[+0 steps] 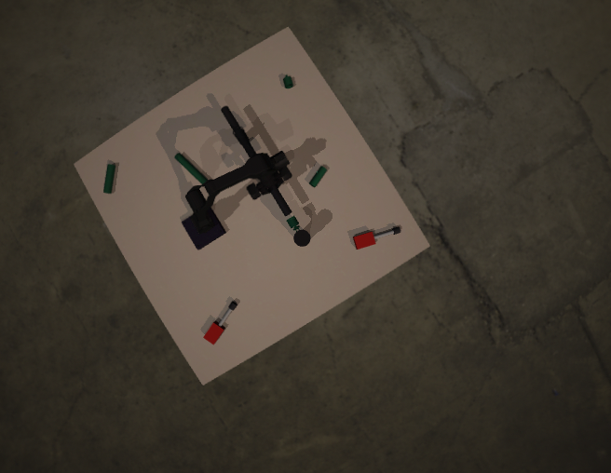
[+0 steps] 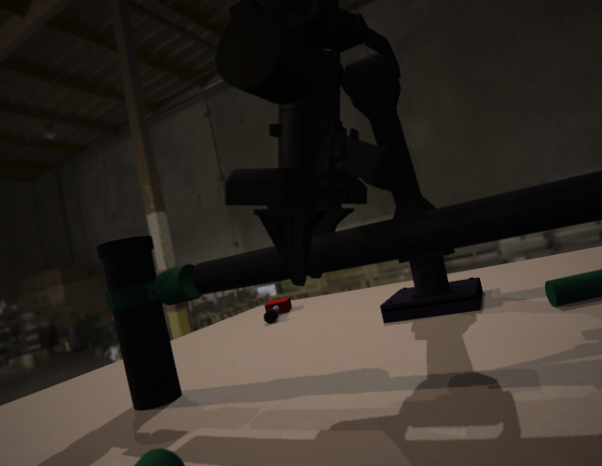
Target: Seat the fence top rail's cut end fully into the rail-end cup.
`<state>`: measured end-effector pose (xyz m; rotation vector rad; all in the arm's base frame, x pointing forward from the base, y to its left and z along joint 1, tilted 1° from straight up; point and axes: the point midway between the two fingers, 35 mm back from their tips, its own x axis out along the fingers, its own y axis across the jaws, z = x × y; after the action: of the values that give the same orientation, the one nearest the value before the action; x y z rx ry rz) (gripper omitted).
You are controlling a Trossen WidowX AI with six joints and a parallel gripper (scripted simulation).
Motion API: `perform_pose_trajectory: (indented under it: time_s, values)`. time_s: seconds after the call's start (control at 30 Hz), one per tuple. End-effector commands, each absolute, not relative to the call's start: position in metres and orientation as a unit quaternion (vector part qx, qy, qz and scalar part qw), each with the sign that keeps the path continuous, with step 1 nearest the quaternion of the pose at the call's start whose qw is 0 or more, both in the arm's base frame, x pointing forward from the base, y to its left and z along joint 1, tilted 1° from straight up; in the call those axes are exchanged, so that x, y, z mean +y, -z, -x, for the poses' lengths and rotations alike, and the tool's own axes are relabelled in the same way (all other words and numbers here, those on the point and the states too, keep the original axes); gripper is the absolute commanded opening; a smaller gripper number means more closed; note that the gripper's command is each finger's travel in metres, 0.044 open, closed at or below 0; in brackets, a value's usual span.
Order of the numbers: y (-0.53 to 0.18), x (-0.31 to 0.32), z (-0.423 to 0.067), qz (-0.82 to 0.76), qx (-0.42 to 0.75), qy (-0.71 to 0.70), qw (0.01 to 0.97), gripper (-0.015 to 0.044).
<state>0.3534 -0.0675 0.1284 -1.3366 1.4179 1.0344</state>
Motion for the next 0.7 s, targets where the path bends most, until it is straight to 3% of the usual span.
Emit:
perform_pose_trajectory:
  time_s: [0.0, 0.67]
  values:
    - [-0.134, -0.072, -0.356, 0.544, 0.573, -0.413, 0.452, 0.0000]
    - [-0.129, -0.090, -0.352, 0.541, 0.574, -0.418, 0.450, 0.0000]
